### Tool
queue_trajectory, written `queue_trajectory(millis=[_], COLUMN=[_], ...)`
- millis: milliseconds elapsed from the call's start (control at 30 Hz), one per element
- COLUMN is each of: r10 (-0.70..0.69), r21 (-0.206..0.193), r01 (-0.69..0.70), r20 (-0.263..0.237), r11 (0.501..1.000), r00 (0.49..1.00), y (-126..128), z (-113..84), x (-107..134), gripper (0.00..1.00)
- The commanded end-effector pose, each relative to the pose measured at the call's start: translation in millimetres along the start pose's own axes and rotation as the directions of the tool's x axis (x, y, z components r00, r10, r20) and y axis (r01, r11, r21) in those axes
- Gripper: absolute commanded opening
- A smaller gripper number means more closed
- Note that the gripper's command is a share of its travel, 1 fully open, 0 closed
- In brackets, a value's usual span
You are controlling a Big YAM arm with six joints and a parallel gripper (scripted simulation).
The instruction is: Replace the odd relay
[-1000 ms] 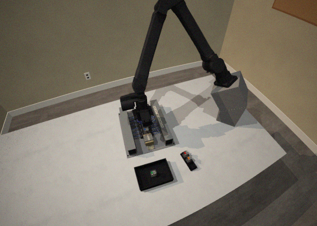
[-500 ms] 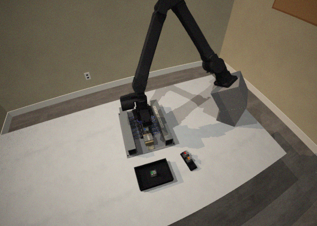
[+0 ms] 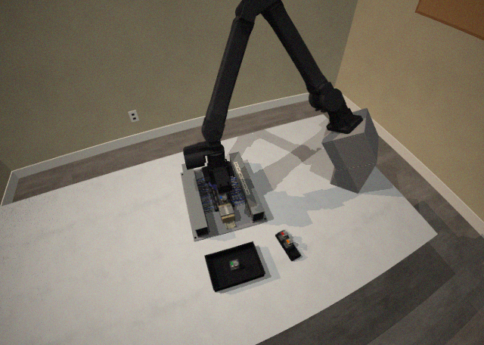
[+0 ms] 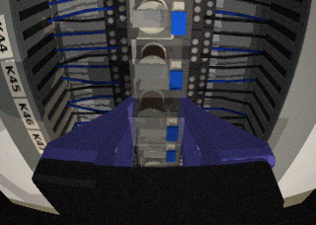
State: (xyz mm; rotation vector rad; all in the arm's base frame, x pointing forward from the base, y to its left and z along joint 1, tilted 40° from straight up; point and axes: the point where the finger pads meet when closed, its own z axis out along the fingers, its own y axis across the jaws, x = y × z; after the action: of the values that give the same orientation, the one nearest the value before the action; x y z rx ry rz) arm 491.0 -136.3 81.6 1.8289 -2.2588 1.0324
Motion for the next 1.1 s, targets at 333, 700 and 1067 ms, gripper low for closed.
queue_trajectory(millis=[333, 700, 1067], r10=[0.009, 0.008, 0.006], r21=[0.055, 0.053, 0.050], r01=[-0.009, -0.008, -0.007], r20=[0.010, 0.010, 0.010], r11=[0.998, 0.999, 0.999], r00=[1.000, 1.000, 1.000], y=[-23.6, -24.7, -24.2], z=[-11.4, -10.1, -9.0], x=[-2.5, -2.9, -3.3], gripper=[0.00, 0.00, 0.00])
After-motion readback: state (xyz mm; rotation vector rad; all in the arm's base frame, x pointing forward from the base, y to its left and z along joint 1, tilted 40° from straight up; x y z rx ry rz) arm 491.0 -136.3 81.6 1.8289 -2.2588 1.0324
